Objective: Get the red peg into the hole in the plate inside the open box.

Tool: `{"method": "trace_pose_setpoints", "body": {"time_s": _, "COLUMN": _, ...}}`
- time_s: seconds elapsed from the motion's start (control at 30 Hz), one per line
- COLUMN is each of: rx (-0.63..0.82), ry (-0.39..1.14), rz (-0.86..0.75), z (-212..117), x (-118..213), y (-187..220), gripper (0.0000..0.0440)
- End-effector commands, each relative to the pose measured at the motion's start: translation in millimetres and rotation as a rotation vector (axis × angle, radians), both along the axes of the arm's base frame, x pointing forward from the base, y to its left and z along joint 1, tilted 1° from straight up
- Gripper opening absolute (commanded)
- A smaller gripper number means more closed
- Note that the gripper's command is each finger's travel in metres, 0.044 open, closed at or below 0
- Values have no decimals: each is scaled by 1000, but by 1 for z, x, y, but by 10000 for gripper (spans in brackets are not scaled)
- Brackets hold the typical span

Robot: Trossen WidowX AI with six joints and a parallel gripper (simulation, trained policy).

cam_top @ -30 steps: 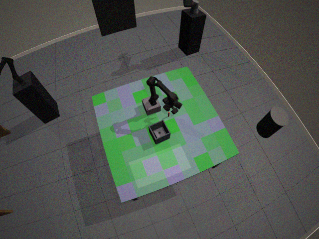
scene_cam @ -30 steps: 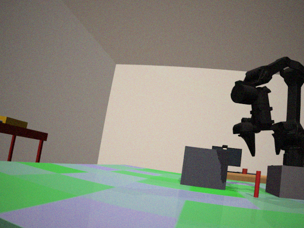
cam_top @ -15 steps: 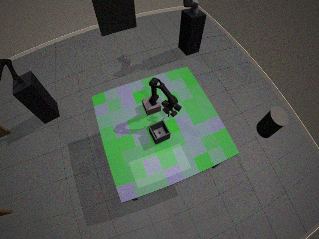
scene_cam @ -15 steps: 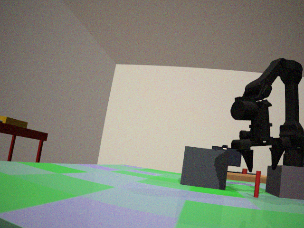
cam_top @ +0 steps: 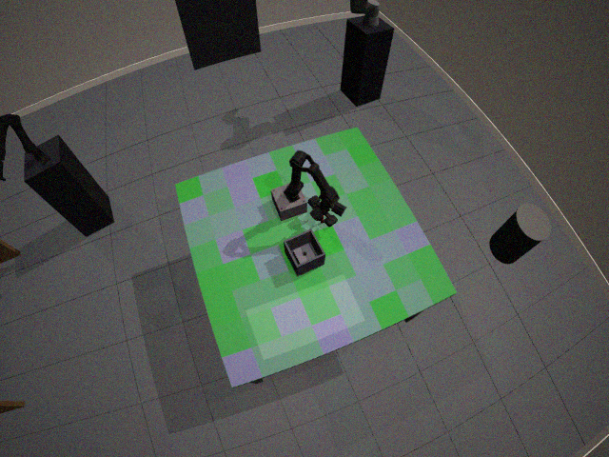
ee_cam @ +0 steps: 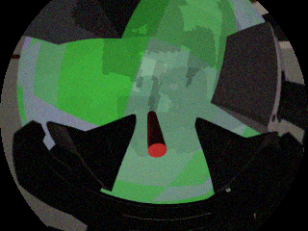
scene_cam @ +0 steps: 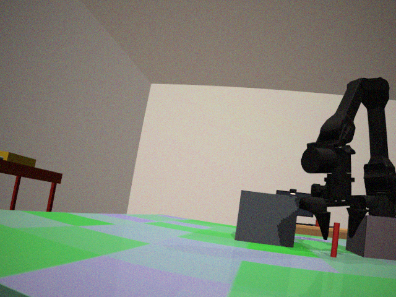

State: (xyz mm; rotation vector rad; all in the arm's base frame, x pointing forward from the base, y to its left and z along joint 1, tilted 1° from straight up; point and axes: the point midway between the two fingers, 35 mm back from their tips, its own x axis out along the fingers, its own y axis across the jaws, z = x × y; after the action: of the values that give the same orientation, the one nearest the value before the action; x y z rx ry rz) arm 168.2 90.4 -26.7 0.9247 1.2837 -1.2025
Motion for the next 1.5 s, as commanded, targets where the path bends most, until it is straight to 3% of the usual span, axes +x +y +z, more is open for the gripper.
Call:
{"method": "trace_pose_setpoints", "body": {"time_s": 0.0, "rx": -8, "ry": 1, "rz": 6, "z": -6, "x": 0, "y": -1, "gripper": 262}}
{"method": "trace_pose_setpoints", "body": {"time_s": 0.37, "rx": 28, "ry": -22, "rz": 64, "z": -20, "x": 11, "y": 12, "gripper": 30}}
{"method": "trace_pose_setpoints", "body": {"time_s": 0.77, "rx": 77, "ry": -91, "rz": 34, "z": 2, "x": 26, "y": 19, "gripper": 0}}
{"method": "trace_pose_setpoints", "body": {"time_s": 1.47, "rx": 171, "ry": -275, "rz": 22, "z": 69, "x": 73, "y": 26, "gripper": 0}}
